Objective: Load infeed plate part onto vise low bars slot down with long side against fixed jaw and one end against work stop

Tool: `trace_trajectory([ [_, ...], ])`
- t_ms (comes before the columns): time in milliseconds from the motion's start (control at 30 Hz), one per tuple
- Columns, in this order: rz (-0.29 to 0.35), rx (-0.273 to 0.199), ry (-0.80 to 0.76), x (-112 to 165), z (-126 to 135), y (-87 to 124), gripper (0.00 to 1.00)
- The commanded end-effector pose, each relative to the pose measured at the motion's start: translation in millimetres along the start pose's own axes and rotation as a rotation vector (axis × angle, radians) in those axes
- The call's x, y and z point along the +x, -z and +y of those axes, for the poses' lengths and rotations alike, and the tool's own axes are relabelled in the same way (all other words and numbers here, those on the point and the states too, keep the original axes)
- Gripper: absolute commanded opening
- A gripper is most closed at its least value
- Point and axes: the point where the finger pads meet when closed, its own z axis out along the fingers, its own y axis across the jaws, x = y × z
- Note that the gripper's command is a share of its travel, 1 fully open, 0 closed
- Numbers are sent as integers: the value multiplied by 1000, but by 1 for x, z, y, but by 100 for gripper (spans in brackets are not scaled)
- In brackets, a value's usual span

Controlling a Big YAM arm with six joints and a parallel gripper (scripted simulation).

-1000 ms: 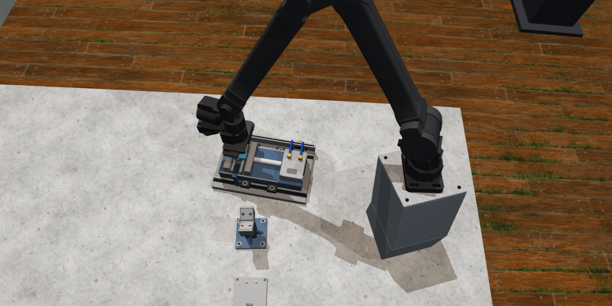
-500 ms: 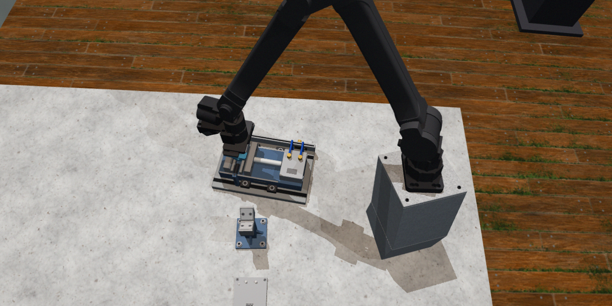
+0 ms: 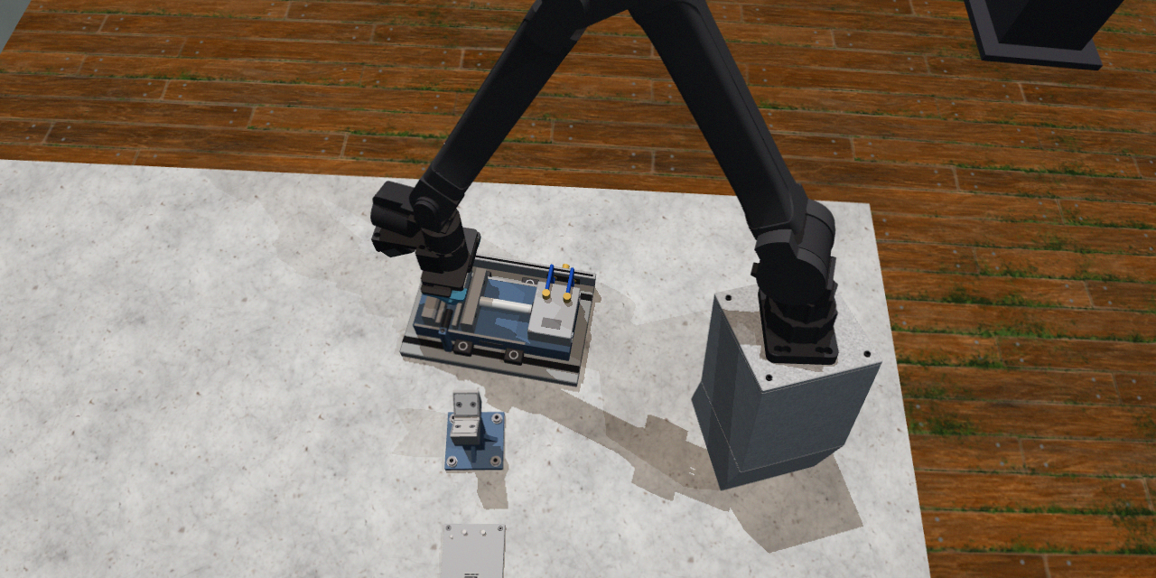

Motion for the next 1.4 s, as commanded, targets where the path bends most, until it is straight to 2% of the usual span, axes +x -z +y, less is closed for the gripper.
trace_trajectory([
  [0,-25,0,5,-10,3,22,74],
  [267,-33,2,-1,-14,2,45,74],
  [333,-33,2,-1,-14,2,45,74],
  [400,-19,2,-5,-6,0,48,74],
  [733,-33,4,-5,-13,0,81,74],
  [1233,-30,4,-11,-11,-3,92,74],
  [1267,-30,4,-11,-11,-3,92,0],
  [1367,-30,4,-11,-11,-3,92,0],
])
